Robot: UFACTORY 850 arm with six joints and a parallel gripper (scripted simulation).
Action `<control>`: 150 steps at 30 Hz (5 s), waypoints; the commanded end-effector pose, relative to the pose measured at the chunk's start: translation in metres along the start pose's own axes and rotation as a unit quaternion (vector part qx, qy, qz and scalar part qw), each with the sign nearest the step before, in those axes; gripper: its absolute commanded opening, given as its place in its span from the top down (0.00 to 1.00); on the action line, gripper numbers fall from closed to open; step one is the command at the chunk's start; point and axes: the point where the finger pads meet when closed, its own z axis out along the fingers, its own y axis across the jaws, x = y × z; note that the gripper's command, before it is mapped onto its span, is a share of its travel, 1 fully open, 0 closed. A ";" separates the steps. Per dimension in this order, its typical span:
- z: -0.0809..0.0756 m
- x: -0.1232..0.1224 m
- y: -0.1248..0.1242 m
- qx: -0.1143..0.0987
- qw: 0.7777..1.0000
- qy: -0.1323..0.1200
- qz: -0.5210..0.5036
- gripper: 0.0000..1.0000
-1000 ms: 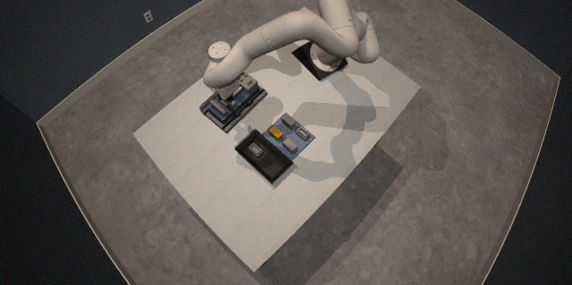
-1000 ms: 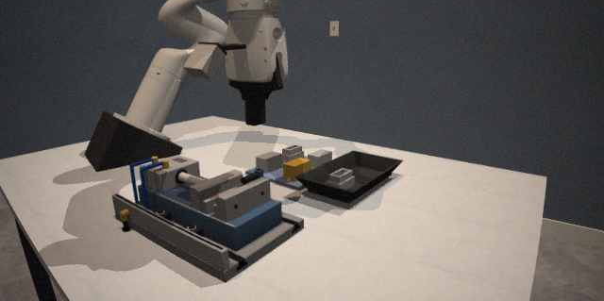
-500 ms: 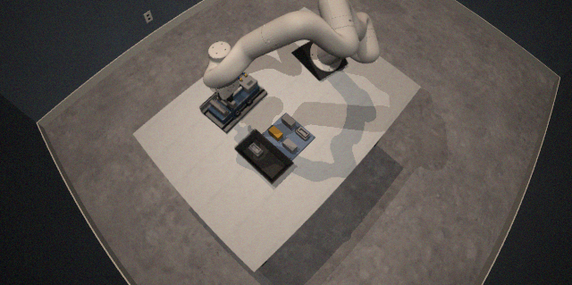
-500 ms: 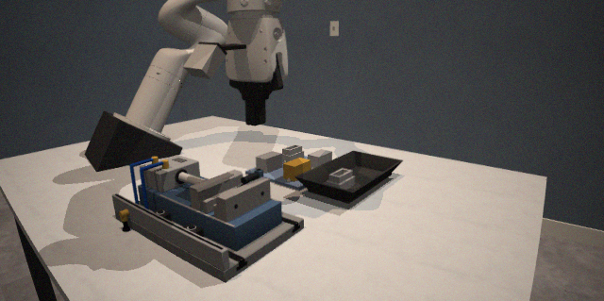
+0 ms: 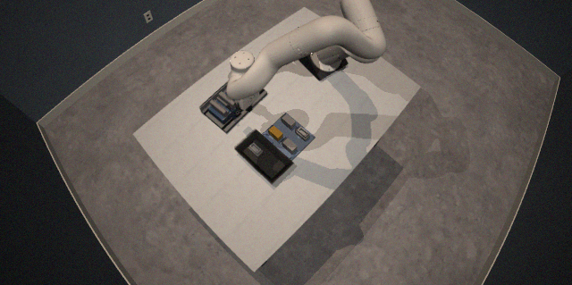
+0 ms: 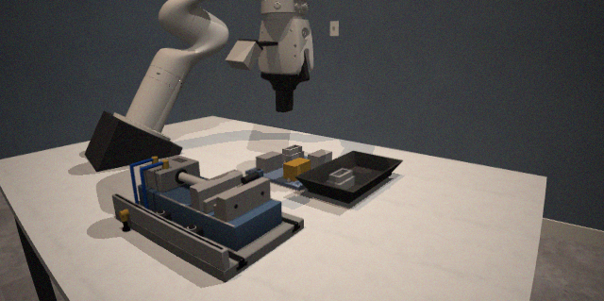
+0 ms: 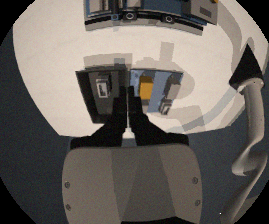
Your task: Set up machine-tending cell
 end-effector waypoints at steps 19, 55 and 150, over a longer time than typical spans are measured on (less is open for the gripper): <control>-0.001 -0.153 0.081 0.003 1.000 0.002 0.016 1.00; 0.005 -0.204 0.136 0.003 1.000 -0.001 0.025 0.31; 0.140 -0.205 0.135 0.002 1.000 0.000 0.025 0.31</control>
